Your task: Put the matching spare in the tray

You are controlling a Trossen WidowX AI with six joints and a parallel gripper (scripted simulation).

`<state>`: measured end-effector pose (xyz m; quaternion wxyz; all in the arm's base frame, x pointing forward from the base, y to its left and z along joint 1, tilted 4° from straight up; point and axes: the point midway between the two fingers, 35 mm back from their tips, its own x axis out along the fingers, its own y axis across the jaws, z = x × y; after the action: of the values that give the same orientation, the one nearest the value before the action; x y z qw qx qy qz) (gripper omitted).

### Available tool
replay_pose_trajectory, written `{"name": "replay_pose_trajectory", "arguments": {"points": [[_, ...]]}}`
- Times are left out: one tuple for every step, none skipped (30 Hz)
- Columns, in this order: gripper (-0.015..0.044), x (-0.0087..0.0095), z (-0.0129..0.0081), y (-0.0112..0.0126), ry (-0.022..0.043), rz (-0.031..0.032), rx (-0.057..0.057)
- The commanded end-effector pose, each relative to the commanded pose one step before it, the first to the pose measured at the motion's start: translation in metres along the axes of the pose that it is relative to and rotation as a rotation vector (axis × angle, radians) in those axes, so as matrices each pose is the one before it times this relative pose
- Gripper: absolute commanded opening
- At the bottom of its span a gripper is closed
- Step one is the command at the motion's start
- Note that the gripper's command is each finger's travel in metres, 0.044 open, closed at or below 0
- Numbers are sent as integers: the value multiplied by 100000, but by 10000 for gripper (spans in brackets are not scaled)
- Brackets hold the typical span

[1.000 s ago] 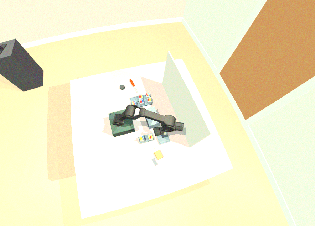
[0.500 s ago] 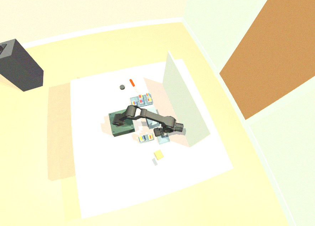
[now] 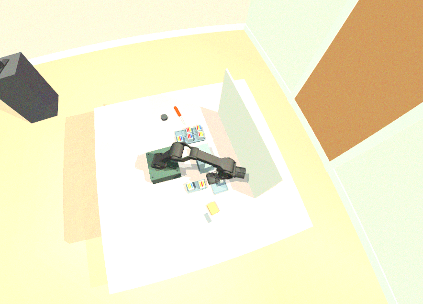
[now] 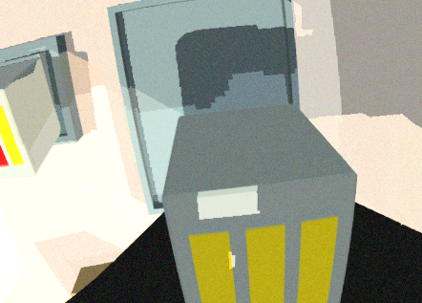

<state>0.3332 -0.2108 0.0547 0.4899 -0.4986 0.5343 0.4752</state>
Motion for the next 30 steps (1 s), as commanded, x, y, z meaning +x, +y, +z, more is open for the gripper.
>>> {"name": "replay_pose_trajectory", "arguments": {"points": [[0,493,-116,14,593,123,-468],[0,110,-2,-3,1,0,0],[0,110,-2,-2,1,0,0],[0,110,-1,-2,1,0,0],[0,110,-1,-1,1,0,0],[0,110,-1,-1,1,0,0],[0,110,-1,-1,1,1,0],[0,110,-1,0,1,1,0],[0,110,-1,0,1,1,0],[0,110,0,0,1,1,0],[0,109,0,1,1,1,0],[0,109,0,1,1,1,0],[0,109,0,1,0,1,0],[0,109,0,2,0,1,0],[0,109,0,2,0,1,0],[0,109,1,2,0,1,0],[0,109,1,3,0,1,0],[0,109,1,3,0,1,0],[0,109,1,3,0,1,0],[0,109,1,4,0,1,0],[0,109,2,4,0,1,0],[0,109,2,4,0,1,0],[0,109,2,5,0,1,0],[0,108,2,5,0,1,0],[0,108,2,5,0,1,0],[0,108,2,6,0,1,0],[0,108,3,6,0,1,0],[0,108,3,6,0,1,0],[0,108,3,6,0,1,0],[0,108,3,7,0,1,0]]}}
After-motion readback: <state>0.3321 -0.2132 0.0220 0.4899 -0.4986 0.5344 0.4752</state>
